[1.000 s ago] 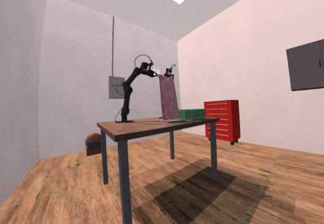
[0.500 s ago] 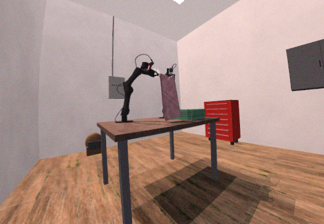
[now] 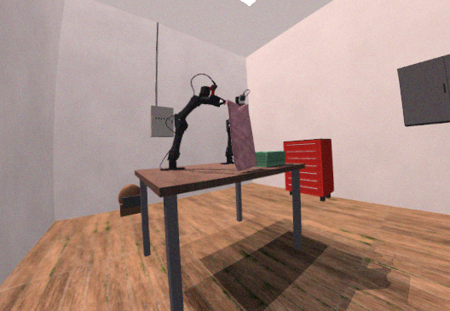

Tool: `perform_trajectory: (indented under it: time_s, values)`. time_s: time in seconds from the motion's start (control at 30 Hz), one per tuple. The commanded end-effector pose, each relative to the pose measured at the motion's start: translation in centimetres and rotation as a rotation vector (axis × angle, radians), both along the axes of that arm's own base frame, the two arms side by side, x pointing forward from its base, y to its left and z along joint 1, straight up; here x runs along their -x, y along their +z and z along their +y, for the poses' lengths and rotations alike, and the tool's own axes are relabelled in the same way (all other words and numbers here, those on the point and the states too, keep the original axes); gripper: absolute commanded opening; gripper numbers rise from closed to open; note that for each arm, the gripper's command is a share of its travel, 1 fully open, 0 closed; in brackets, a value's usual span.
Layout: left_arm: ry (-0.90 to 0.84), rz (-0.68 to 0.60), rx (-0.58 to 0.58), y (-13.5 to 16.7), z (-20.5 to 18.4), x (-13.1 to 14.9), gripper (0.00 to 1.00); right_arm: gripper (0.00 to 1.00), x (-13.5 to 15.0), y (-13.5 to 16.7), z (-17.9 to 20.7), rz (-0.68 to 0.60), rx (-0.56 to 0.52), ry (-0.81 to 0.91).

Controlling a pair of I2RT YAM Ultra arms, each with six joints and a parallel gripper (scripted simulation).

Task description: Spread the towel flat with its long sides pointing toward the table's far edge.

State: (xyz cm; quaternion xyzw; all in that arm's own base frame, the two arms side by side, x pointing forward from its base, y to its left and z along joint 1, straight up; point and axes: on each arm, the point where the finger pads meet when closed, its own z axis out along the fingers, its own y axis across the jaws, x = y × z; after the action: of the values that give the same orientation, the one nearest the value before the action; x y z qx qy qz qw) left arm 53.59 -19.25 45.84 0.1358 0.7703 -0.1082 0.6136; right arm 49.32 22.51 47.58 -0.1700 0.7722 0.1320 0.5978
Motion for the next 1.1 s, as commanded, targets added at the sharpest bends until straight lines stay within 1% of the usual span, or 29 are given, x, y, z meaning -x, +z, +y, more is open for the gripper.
perform_trajectory:
  time_s: [0.0,0.07,0.17,0.2,0.27,0.3,0.43,0.47,0.5,0.57,0.6,0.63,0.73,0.77,0.83,0.93,0.97,1.0,1.07]
  values:
    - [0.03,-0.24,0.086,5.2,1.2,-0.1,0.0,0.0,-1.1,3.3,-1.3,-0.095,-0.044,-0.042]
    - [0.028,-0.24,0.086,5.2,1.1,-0.1,0.0,0.0,-1.1,2.7,-1.3,-0.075,-0.034,-0.042]
    - [0.026,-0.24,0.086,5.2,1.0,0.0,0.0,0.0,-1.0,2.7,-1.3,-0.073,-0.033,-0.042]
    - [0.026,-0.279,0.1,7.2,1.2,0.6,0.0,0.0,-0.9,2.9,-1.4,-0.077,-0.035,-0.042]
    - [0.026,-0.28,0.1,7.2,1.2,0.6,0.0,0.0,-0.7,3.2,-1.4,-0.083,-0.038,-0.042]
    - [0.026,-0.255,0.092,5.8,0.8,-0.4,0.0,0.0,-0.7,3.2,-1.4,-0.082,-0.037,-0.042]
    - [0.026,-0.246,0.088,5.2,0.7,-0.8,0.0,0.0,-0.7,3.2,-1.4,-0.082,-0.037,-0.042]
    - [0.024,-0.285,0.102,3.3,0.3,-3.1,0.0,0.0,-2.2,3.5,-1.9,-0.143,-0.064,-0.06]
    - [0.035,-0.364,0.128,3.2,0.5,-3.1,0.0,0.0,-2.2,3.5,-1.9,-0.143,-0.064,-0.06]
    - [0.035,-0.373,0.131,3.2,0.5,-3.1,0.0,0.0,-2.2,3.4,-1.9,-0.142,-0.063,-0.06]
    - [0.038,-0.452,0.158,3.2,0.3,-4.5,0.0,0.0,-3.5,3.5,-2.2,-0.22,-0.095,-0.069]
    - [0.039,-0.47,0.163,3.2,0.3,-4.5,0.0,0.0,-3.5,3.5,-2.2,-0.246,-0.108,-0.073]
    - [0.039,-0.47,0.163,3.2,0.3,-4.5,0.0,0.0,-3.5,3.5,-2.2,-0.246,-0.108,-0.073]
    - [0.039,-0.51,0.177,5.3,0.5,-3.9,0.0,0.0,-3.5,3.5,-2.2,-0.246,-0.108,-0.073]
    - [0.039,-0.543,0.189,7.3,0.9,-2.5,0.0,0.0,-3.5,3.5,-2.2,-0.247,-0.107,-0.073]
    - [0.039,-0.543,0.189,7.3,0.9,-2.5,0.0,0.0,-3.5,3.5,-2.2,-0.247,-0.107,-0.073]
    - [0.039,-0.526,0.183,6.3,0.7,-3.2,0.0,0.0,-2.9,5.4,-2.5,-0.286,-0.123,-0.073]
    - [0.039,-0.511,0.178,5.3,0.5,-3.8,0.0,0.0,-2.9,5.4,-2.5,-0.286,-0.123,-0.073]
    - [0.039,-0.51,0.177,5.3,0.5,-3.9,0.0,0.0,-2.9,5.4,-2.5,-0.286,-0.123,-0.073]
